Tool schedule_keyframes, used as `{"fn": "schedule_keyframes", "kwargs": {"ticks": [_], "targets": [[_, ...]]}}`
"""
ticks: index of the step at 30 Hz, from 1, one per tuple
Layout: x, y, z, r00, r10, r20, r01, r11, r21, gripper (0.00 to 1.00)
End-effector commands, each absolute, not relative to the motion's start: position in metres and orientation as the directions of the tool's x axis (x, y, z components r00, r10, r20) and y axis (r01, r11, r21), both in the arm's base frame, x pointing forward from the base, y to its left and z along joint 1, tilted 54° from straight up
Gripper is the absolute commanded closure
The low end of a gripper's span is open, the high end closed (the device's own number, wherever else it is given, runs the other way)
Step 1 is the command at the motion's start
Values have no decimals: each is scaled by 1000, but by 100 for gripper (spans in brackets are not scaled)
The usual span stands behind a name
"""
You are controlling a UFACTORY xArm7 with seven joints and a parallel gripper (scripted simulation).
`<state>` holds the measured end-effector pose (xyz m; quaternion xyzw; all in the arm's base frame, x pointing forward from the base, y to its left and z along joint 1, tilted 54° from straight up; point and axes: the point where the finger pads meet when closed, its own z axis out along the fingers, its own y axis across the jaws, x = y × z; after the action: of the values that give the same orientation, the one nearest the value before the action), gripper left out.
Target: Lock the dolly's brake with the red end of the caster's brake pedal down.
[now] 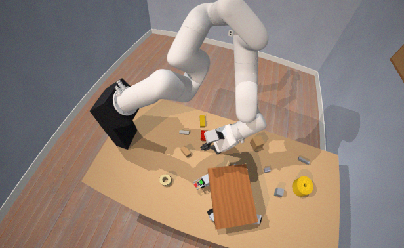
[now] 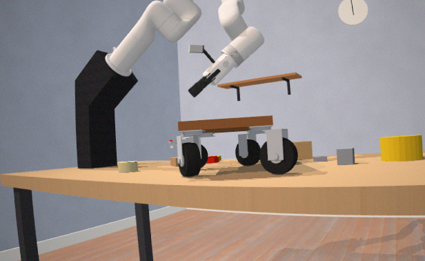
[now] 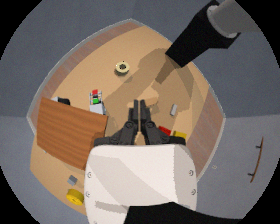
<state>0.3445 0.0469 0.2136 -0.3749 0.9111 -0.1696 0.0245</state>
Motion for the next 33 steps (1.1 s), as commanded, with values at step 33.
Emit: {"fn": "schedule_keyframes", "kwargs": {"ticks": [33], "targets": [[376, 48, 214, -805, -481, -348, -480, 872, -97, 100]]}}
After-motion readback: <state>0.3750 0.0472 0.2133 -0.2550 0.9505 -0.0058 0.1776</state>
